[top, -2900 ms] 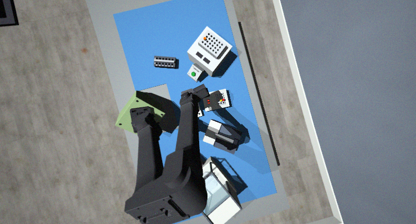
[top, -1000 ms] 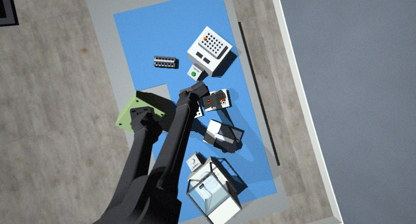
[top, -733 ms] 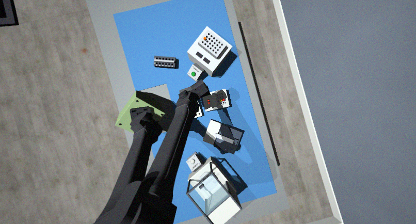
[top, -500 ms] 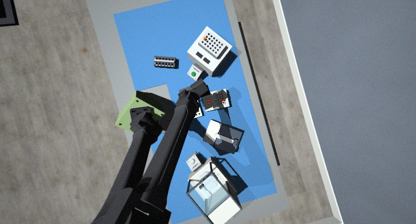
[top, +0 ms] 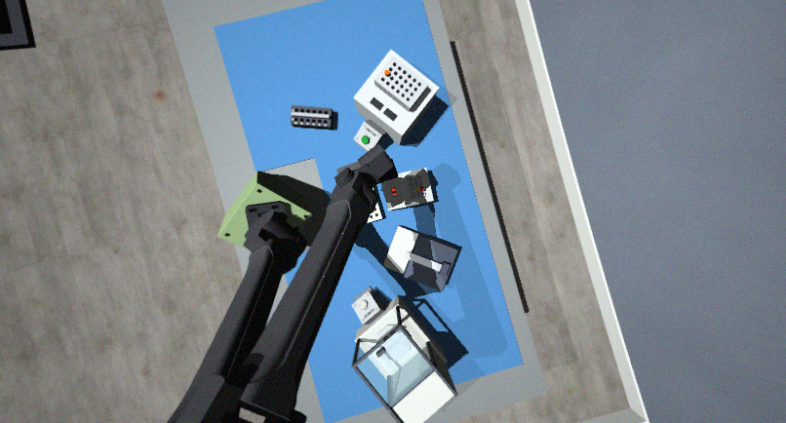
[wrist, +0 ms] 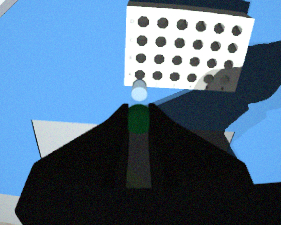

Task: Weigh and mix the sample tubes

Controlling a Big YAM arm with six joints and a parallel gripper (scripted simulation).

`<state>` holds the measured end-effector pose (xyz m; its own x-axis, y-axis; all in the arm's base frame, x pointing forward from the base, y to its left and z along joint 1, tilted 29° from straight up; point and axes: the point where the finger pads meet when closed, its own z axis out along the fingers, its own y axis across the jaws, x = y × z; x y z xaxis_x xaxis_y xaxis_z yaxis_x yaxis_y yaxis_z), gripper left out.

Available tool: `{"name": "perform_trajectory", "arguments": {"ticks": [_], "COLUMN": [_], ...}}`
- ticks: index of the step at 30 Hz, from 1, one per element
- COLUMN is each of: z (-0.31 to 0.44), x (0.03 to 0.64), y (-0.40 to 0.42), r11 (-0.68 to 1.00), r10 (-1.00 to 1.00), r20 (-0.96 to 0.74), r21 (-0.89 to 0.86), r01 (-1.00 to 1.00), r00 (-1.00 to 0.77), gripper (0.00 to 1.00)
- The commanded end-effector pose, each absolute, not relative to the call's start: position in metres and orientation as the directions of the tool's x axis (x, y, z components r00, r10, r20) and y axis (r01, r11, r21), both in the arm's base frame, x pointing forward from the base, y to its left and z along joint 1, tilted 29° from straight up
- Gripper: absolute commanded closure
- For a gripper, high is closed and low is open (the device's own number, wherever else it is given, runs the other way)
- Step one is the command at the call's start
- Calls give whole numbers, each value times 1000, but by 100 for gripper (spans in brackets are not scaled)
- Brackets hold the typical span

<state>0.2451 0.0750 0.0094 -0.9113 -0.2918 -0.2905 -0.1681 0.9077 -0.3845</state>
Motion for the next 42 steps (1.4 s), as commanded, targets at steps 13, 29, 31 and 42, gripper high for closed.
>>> {"name": "perform_trajectory", "arguments": {"ticks": [13, 29, 31, 42], "z": [45, 67, 70, 84], "x": [248, 239, 238, 232], "y": [96, 104, 105, 110], "r11": [919, 921, 921, 922], "r10": [-277, -276, -276, -275], "r20": [-331, -333, -333, -334], "r21": [-364, -360, -360, -358], "r01": [-149, -149, -149, -149], "r00": [-902, -902, -902, -902], "gripper": [91, 91, 91, 91]}}
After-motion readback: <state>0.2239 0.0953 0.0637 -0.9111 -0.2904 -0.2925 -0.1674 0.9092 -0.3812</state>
